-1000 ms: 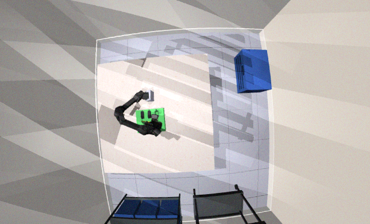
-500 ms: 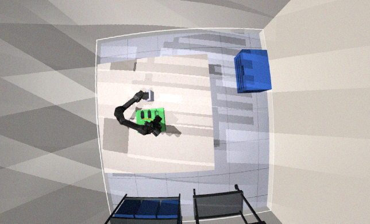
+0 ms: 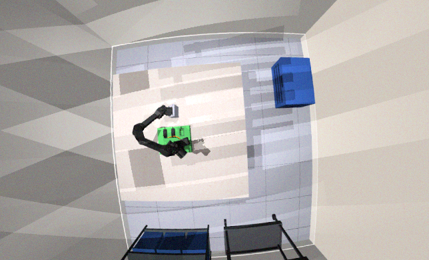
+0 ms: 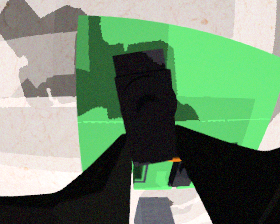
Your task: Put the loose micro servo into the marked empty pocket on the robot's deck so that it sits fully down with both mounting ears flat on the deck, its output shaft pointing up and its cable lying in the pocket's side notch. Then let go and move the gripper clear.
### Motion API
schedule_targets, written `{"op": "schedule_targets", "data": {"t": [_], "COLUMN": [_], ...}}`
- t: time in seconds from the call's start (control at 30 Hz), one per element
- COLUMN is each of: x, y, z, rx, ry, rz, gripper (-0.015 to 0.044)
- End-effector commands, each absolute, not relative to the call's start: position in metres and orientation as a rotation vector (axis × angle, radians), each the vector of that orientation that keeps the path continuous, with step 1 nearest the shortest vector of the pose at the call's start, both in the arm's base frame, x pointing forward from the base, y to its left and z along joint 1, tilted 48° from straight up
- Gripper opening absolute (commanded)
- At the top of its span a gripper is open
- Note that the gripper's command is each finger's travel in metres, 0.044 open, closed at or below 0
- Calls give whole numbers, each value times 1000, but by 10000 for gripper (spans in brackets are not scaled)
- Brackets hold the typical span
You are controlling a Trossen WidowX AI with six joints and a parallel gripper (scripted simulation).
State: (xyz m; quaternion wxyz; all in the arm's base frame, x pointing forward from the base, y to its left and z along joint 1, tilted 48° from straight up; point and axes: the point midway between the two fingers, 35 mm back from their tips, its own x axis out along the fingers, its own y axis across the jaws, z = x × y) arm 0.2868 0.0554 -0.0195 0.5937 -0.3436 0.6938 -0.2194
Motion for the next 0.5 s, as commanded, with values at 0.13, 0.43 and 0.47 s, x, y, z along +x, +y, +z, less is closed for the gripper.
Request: {"op": "schedule_targets", "data": {"t": [0.13,0.43,0.47], "x": [287,280,277], "y": [57,58,58], "z": [-20,-20,-20], "rx": [-608,-604,-604], "ry": [1513,1511,1511], "rz": [-691,-695,-695], "gripper": [0,0,0]}}
